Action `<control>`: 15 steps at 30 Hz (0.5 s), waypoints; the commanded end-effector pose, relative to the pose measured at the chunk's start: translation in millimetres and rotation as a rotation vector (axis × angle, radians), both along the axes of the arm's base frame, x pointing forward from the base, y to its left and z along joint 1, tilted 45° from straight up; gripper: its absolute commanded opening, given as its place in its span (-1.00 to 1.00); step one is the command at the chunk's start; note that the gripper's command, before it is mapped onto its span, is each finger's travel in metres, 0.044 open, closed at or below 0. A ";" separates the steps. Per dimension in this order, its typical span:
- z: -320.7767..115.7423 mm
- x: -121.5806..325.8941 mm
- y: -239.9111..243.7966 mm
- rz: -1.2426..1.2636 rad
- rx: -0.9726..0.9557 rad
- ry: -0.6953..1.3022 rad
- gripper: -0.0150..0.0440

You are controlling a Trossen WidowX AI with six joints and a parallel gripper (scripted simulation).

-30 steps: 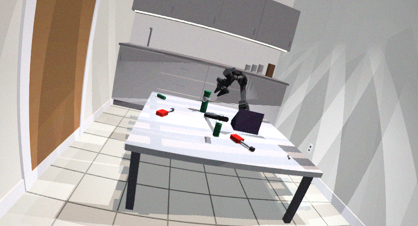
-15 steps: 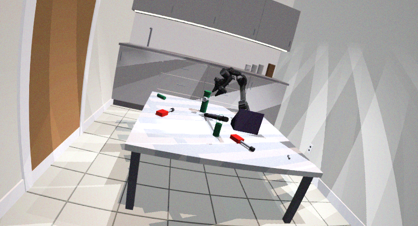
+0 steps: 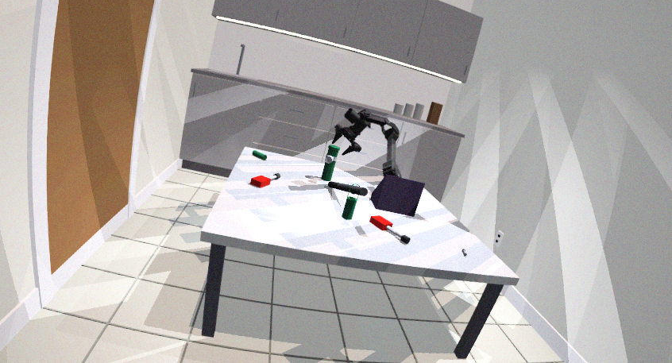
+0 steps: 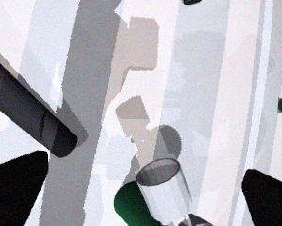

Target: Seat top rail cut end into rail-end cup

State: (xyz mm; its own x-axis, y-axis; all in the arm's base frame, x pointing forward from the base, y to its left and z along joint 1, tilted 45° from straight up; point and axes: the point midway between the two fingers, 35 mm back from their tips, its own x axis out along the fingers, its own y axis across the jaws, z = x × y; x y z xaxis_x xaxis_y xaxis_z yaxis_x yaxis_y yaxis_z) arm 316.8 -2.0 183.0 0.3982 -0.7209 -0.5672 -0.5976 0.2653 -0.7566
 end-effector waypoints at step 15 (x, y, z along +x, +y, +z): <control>33.6 -2.4 -50.3 0.230 -0.251 0.337 1.00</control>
State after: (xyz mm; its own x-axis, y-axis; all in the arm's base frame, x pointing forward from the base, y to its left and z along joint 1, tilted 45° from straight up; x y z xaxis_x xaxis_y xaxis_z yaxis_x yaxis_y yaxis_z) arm 314.9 -48.9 218.2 0.3878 -0.7649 -0.5144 -0.8376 -0.0594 -0.5430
